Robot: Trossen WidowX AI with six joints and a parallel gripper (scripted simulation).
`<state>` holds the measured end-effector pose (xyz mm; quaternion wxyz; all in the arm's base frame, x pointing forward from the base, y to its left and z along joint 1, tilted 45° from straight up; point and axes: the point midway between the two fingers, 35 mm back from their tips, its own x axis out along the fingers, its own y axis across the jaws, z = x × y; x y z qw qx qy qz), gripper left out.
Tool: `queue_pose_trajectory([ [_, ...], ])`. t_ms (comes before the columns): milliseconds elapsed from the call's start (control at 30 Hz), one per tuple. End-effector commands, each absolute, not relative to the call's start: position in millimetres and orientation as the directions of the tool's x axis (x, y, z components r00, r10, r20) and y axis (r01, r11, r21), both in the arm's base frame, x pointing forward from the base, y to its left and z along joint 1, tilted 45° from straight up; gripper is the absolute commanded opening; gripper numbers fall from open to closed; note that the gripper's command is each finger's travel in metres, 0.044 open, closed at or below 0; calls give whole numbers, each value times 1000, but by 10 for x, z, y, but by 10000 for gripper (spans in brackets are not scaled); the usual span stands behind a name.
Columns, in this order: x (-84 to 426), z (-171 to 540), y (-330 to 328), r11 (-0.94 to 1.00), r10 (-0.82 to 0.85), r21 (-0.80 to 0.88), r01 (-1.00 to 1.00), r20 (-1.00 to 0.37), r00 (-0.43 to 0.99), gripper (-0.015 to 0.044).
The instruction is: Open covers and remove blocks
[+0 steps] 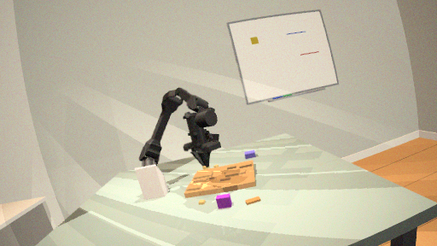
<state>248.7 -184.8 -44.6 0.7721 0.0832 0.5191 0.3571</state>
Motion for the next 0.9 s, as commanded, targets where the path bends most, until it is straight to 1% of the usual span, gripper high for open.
queue_pose_trajectory([
  [0, 2339, -534, -1883, 729, 640, 504, -463, -742, 201, 80],
  [867, 1428, -988, -2001, 716, 655, 516, -470, -729, 198, 80],
])
